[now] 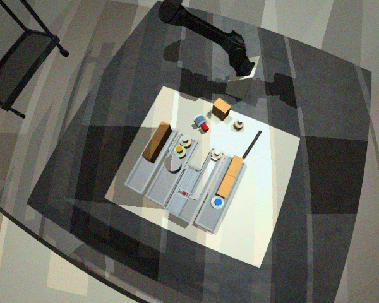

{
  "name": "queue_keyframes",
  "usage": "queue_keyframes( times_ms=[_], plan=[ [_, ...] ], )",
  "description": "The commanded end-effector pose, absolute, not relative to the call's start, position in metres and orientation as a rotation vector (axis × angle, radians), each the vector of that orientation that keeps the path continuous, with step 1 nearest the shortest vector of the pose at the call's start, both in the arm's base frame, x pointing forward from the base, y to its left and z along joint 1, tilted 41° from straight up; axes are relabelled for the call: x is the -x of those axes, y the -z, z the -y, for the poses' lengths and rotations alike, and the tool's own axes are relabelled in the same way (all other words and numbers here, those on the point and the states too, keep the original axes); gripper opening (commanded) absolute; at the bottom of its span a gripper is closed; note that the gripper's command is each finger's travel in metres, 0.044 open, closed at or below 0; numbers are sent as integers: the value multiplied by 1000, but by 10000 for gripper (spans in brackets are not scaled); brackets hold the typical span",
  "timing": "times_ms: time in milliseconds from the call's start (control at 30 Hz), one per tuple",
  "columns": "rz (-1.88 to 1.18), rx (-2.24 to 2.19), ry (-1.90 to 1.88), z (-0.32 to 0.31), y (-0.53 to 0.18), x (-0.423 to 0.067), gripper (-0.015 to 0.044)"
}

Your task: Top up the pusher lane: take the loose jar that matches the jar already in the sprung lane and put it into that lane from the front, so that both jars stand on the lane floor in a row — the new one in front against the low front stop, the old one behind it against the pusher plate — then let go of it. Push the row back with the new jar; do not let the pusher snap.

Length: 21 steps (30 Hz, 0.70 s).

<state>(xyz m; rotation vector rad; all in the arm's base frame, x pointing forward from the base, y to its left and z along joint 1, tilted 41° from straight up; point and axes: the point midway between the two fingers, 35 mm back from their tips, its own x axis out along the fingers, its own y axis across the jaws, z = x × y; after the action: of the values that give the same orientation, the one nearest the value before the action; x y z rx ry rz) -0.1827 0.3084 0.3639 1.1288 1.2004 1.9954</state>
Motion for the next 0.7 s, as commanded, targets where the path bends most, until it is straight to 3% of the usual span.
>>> queue_keyframes(
  times_ms=[0, 200, 667],
  plan=[
    [-1202, -1127, -1991, -309, -363, 182, 426],
    [-1248, -1068, -1766, -346, -323, 153, 440],
    [-1363, -1003, -930, -399, -183, 16, 440]
  ],
)
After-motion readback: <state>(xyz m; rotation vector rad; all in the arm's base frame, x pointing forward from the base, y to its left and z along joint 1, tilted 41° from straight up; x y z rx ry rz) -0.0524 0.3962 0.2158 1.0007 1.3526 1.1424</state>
